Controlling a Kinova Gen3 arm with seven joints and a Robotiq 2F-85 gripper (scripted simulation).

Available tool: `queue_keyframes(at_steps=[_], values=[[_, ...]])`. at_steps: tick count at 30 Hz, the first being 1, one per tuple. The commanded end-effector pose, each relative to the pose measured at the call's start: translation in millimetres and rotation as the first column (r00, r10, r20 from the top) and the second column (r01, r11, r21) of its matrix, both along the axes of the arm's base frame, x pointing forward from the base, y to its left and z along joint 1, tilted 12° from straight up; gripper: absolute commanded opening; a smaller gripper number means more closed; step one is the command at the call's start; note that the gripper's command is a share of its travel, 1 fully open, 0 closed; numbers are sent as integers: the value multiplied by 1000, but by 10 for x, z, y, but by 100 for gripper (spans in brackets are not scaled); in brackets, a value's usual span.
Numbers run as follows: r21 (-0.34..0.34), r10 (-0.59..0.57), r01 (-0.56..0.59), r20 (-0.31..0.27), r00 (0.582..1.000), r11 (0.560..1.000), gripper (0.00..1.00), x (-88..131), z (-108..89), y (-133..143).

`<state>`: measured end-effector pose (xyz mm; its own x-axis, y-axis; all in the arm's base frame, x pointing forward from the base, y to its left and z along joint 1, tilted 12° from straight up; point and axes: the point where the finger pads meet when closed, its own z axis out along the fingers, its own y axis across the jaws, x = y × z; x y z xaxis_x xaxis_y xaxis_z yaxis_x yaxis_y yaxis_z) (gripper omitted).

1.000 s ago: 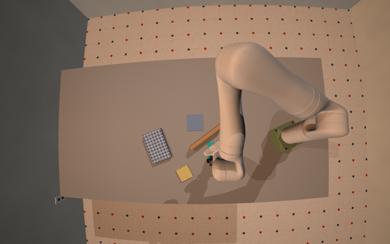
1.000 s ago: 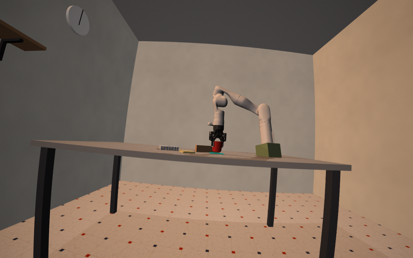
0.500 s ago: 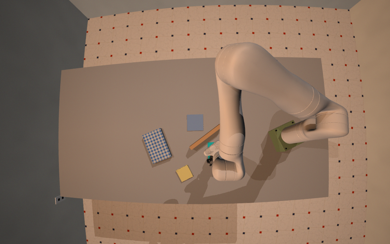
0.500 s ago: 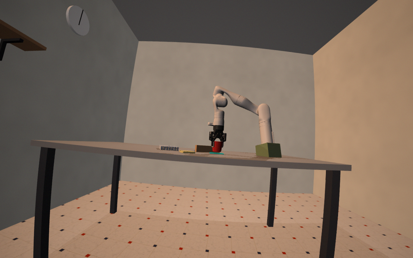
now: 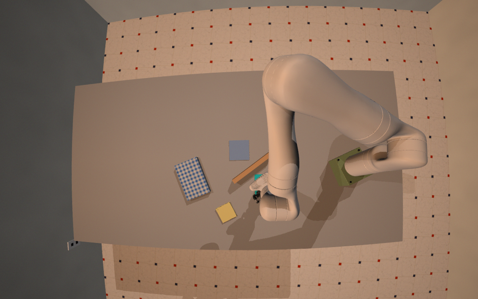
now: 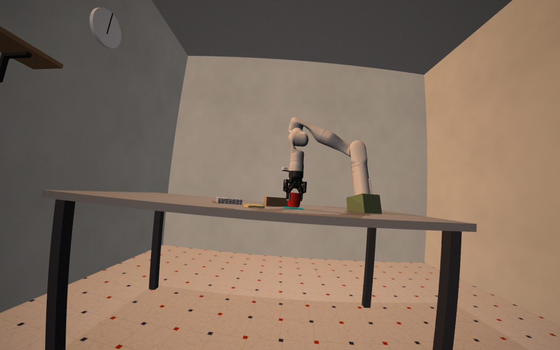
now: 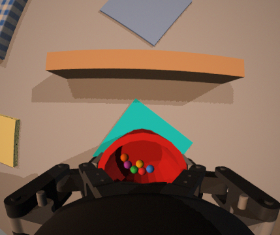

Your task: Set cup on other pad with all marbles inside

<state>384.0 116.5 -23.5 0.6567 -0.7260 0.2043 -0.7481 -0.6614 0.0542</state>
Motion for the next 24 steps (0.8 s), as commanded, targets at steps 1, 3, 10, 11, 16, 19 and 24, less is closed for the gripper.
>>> queue_keyframes(at_steps=[1, 3, 10, 11, 16, 19, 24], values=[[8, -7, 7, 3, 1000, 1000, 83, 26, -36, 16], [8, -7, 7, 3, 1000, 1000, 83, 26, -39, 15], [8, -7, 7, 3, 1000, 1000, 83, 27, -48, 12], [8, -7, 7, 3, 1000, 1000, 83, 27, -48, 12], [8, -7, 7, 3, 1000, 1000, 83, 27, -48, 12], [8, -7, 7, 3, 1000, 1000, 100, 27, -48, 12], [8, -7, 7, 3, 1000, 1000, 100, 27, -48, 12]])
